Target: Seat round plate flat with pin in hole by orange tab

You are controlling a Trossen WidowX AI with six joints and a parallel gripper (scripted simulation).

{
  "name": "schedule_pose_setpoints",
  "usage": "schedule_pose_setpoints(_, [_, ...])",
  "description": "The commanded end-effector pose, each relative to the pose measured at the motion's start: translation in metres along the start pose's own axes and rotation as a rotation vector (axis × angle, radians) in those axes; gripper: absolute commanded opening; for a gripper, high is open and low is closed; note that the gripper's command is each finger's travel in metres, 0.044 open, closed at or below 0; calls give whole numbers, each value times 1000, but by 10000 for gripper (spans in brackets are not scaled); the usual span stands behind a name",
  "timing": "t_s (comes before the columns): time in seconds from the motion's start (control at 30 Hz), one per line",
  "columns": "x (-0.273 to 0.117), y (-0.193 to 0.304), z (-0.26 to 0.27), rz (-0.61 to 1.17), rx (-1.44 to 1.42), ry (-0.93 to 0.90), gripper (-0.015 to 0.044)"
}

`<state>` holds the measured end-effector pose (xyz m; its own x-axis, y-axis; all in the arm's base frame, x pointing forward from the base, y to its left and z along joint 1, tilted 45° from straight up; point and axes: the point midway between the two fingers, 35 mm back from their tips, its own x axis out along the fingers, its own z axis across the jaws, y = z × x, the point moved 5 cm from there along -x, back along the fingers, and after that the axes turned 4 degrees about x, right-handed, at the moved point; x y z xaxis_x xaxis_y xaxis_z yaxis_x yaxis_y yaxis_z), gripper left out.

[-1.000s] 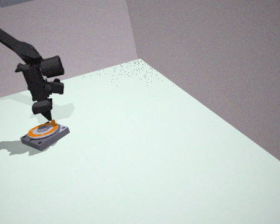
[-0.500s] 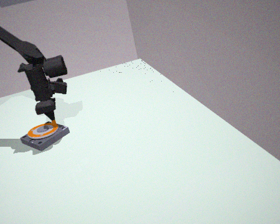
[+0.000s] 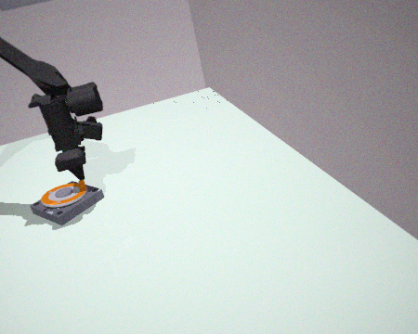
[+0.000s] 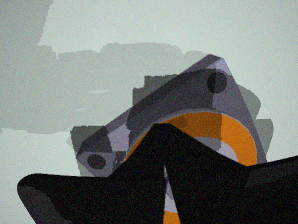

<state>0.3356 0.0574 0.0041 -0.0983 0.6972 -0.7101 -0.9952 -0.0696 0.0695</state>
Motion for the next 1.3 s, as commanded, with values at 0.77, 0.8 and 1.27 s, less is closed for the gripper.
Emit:
schedule_pose_setpoints(0.77, [4, -4, -18, 12, 6, 6, 0])
schedule_pose_setpoints(0.8, [4, -4, -18, 12, 6, 6, 0])
schedule_pose_setpoints(1.27, [4, -5, -21, 12, 6, 6, 0])
